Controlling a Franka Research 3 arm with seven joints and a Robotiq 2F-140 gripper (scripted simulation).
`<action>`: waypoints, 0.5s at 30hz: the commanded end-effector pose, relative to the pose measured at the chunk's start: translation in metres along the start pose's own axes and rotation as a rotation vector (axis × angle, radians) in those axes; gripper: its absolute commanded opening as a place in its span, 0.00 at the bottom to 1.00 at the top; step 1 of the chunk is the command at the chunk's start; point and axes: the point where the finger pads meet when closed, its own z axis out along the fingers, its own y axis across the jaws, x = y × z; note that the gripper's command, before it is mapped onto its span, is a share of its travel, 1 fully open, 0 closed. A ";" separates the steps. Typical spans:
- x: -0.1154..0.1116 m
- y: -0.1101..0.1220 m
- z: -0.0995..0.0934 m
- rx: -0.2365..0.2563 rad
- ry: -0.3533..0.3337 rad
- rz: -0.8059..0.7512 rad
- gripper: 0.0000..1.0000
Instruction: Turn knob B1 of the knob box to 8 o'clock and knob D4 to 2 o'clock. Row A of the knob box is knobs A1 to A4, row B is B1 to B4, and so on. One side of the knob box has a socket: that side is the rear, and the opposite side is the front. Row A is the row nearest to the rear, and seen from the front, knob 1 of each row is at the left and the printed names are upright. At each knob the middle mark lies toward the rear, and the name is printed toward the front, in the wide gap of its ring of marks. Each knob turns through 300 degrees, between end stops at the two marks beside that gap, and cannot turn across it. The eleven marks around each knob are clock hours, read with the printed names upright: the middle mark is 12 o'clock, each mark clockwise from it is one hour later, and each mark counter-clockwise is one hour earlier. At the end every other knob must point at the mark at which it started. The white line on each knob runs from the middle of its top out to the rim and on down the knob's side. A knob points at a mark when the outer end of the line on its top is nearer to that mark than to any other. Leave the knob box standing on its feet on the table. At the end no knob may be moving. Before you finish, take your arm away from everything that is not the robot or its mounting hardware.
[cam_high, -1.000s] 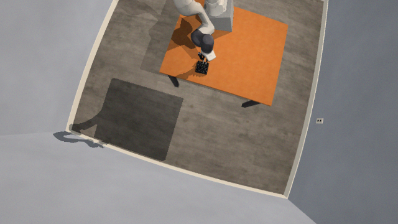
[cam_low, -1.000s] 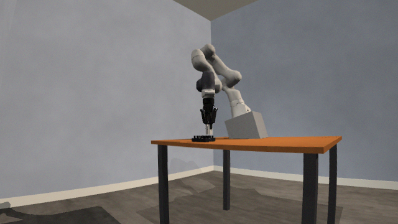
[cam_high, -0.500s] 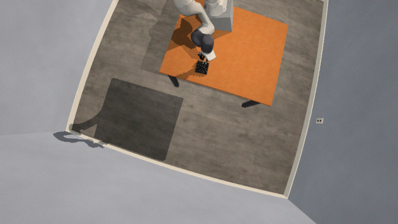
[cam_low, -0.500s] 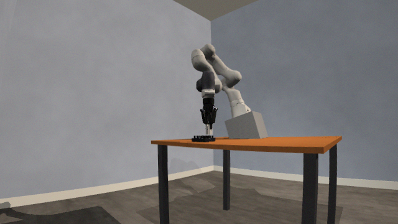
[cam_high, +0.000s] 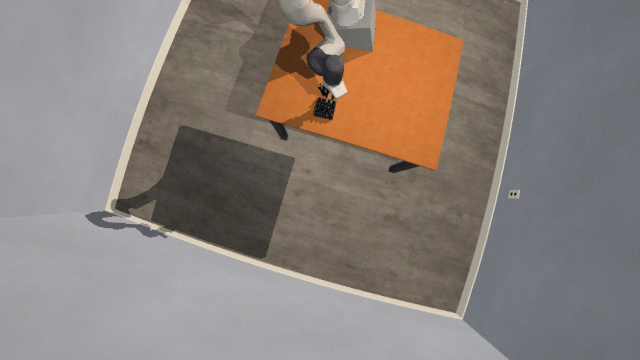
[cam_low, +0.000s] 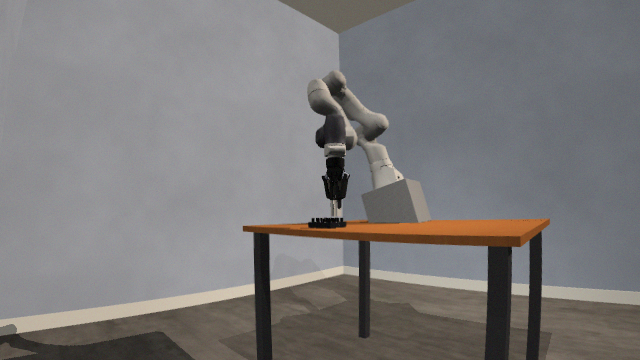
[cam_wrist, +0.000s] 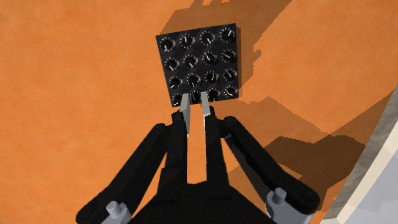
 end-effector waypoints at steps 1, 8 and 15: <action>0.000 0.000 0.002 0.000 0.001 0.001 0.12; 0.000 0.000 0.006 0.000 0.001 0.001 0.12; 0.000 0.000 0.011 0.000 0.001 0.001 0.12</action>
